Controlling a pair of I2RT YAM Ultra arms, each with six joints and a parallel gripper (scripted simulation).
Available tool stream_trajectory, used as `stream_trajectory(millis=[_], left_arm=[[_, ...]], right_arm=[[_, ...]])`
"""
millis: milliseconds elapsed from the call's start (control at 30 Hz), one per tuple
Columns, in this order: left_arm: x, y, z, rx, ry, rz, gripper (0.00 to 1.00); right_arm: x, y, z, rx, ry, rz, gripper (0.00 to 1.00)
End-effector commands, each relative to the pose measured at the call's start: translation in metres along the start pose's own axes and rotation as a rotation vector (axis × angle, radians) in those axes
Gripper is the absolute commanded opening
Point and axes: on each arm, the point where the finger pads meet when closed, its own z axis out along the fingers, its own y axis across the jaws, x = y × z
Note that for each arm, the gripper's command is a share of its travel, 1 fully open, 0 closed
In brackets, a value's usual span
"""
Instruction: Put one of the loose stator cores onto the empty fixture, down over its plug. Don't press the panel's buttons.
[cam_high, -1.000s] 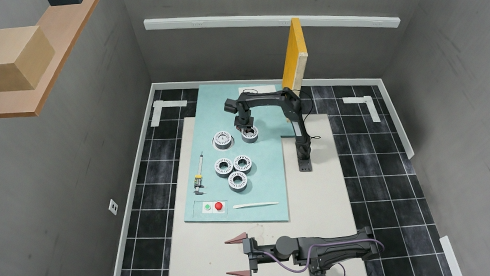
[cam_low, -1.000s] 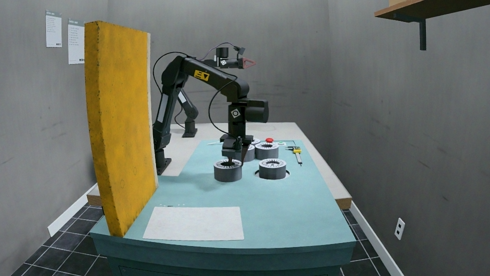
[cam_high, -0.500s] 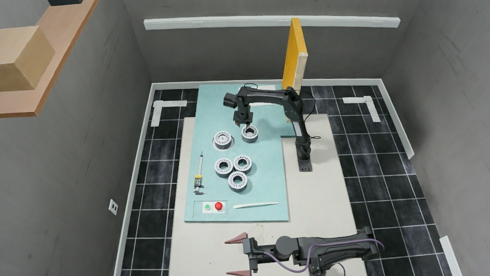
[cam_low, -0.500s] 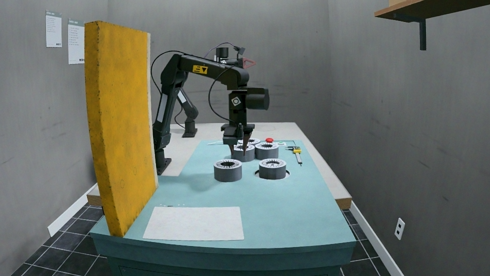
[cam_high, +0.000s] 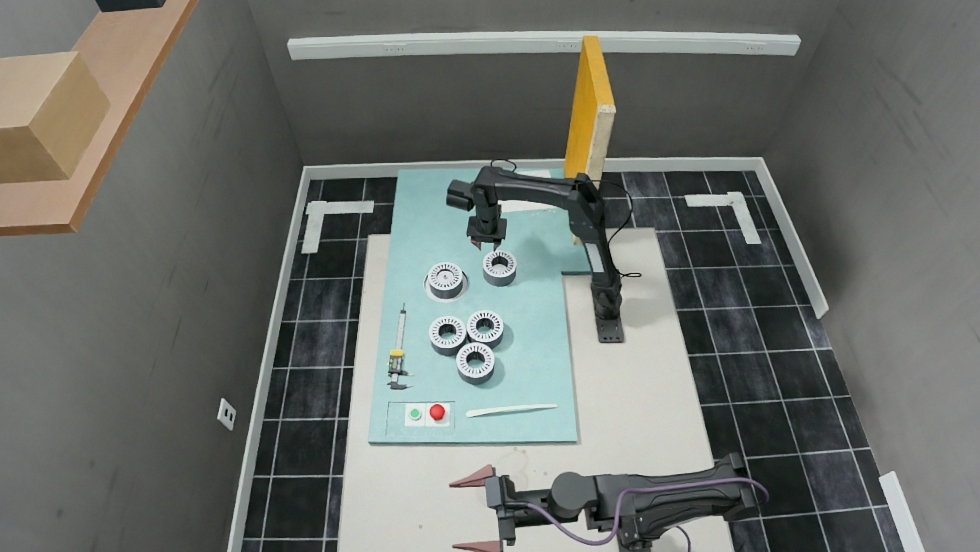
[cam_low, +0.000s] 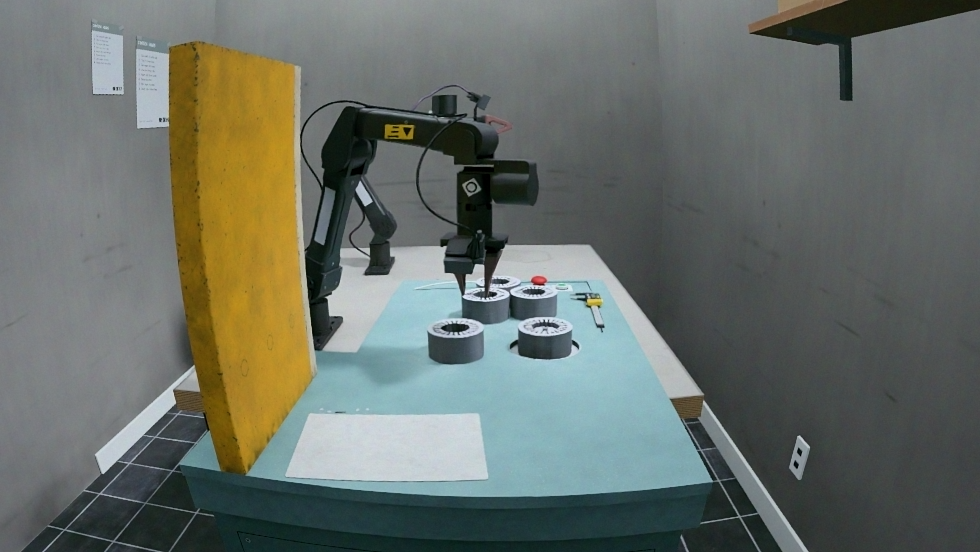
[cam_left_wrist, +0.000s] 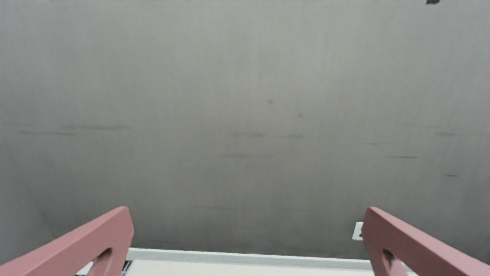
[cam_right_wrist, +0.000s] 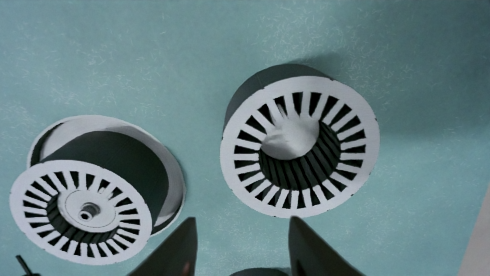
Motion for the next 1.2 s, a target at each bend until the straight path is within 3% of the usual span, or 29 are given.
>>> stream_trajectory(millis=[0,100,267,400,433,467,567,600,767,800,833,1000,1167], left_arm=[[-0.020,0.002,-0.012,-0.011,-0.047,-0.009,1.00],[-0.020,0.002,-0.012,-0.011,-0.047,-0.009,1.00],[-0.021,0.002,-0.012,-0.011,-0.047,-0.009,1.00],[-0.021,0.002,-0.012,-0.011,-0.047,-0.009,1.00],[-0.021,0.002,-0.012,-0.011,-0.047,-0.009,1.00],[-0.021,0.002,-0.012,-0.011,-0.047,-0.009,1.00],[-0.021,0.002,-0.012,-0.011,-0.047,-0.009,1.00],[-0.021,0.002,-0.012,-0.011,-0.047,-0.009,1.00],[-0.021,0.002,-0.012,-0.011,-0.047,-0.009,1.00],[-0.021,0.002,-0.012,-0.011,-0.047,-0.009,1.00],[-0.021,0.002,-0.012,-0.011,-0.047,-0.009,1.00],[-0.021,0.002,-0.012,-0.011,-0.047,-0.009,1.00],[-0.021,0.002,-0.012,-0.011,-0.047,-0.009,1.00]], right_arm=[[-0.001,-0.001,-0.011,-0.010,-0.009,0.000,0.39],[-0.001,0.001,-0.012,-0.015,-0.017,-0.005,0.39],[0.010,0.032,-0.025,-0.221,-0.071,-0.220,0.39],[0.026,0.064,-0.059,-0.405,-0.155,-0.434,0.39],[0.009,0.046,-0.029,-0.329,-0.155,-0.390,0.39],[0.021,0.049,-0.046,-0.385,-0.141,-0.407,0.39],[0.019,0.050,-0.049,-0.400,-0.161,-0.420,0.39],[0.032,0.058,-0.061,-0.465,-0.173,-0.491,0.39],[0.057,0.084,-0.119,-0.658,-0.328,-0.725,0.39],[0.039,0.069,-0.070,-0.587,-0.301,-0.703,0.39],[0.049,0.069,-0.095,-0.653,-0.307,-0.706,0.39],[0.072,0.082,-0.143,-0.849,-0.483,-0.914,0.39],[0.075,0.080,-0.157,-0.914,-0.577,-0.994,0.39]])
